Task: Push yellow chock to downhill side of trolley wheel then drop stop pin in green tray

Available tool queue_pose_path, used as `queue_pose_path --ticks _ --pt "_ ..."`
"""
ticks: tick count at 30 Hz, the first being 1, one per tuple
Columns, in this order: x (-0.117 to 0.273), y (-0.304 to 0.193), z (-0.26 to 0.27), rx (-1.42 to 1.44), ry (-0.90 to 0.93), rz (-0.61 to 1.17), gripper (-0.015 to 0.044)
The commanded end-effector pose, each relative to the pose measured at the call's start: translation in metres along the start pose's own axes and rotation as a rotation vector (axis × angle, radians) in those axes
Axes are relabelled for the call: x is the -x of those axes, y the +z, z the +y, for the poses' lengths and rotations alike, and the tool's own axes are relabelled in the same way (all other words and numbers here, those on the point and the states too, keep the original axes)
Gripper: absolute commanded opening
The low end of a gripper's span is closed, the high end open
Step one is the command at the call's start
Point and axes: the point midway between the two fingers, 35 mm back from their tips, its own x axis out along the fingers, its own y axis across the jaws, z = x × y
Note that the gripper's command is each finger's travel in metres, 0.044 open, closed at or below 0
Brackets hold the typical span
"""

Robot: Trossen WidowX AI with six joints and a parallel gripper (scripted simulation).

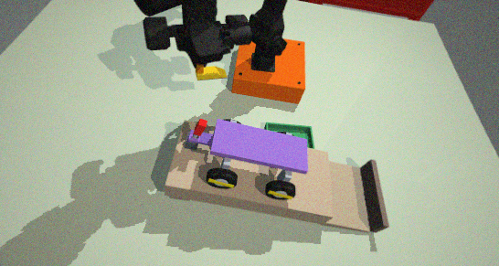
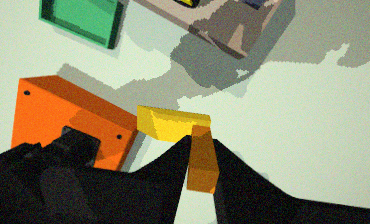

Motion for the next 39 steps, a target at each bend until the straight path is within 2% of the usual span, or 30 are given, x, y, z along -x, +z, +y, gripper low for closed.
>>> queue_pose_path --ticks 1,32,39 --pt "-0.0001 -0.0008 -0.0002 0.115 -0.001 0.006 0.0000" --pt "-0.0001 -0.0009 -0.0001 1.181 -0.001 0.008 0.0000" --pt "-0.0002 -0.0005 0.0004 1.205 -0.001 0.008 0.0000"
